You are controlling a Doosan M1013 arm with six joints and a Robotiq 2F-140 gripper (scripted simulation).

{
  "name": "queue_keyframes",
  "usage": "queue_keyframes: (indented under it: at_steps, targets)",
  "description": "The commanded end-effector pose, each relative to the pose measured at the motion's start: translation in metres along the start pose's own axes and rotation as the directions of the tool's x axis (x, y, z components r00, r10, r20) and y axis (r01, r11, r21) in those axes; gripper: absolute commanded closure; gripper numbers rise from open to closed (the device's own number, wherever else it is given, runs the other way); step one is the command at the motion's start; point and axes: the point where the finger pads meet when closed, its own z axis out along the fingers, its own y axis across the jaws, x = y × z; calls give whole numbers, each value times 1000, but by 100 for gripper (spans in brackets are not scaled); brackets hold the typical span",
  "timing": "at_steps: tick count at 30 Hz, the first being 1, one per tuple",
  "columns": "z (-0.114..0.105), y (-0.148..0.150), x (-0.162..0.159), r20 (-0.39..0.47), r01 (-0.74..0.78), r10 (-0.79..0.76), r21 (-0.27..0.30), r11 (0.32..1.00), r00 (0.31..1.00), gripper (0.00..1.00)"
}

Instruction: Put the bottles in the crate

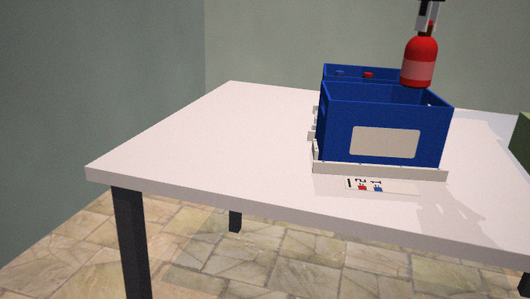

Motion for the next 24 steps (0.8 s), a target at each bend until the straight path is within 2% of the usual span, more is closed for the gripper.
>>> queue_keyframes:
  at_steps: [1, 24]
  targets:
    - [0, 0, 0, 0, 0, 0, 0, 1000, 1000, 100]
    - [4, 0, 0, 0, 0, 0, 0, 1000, 1000, 100]
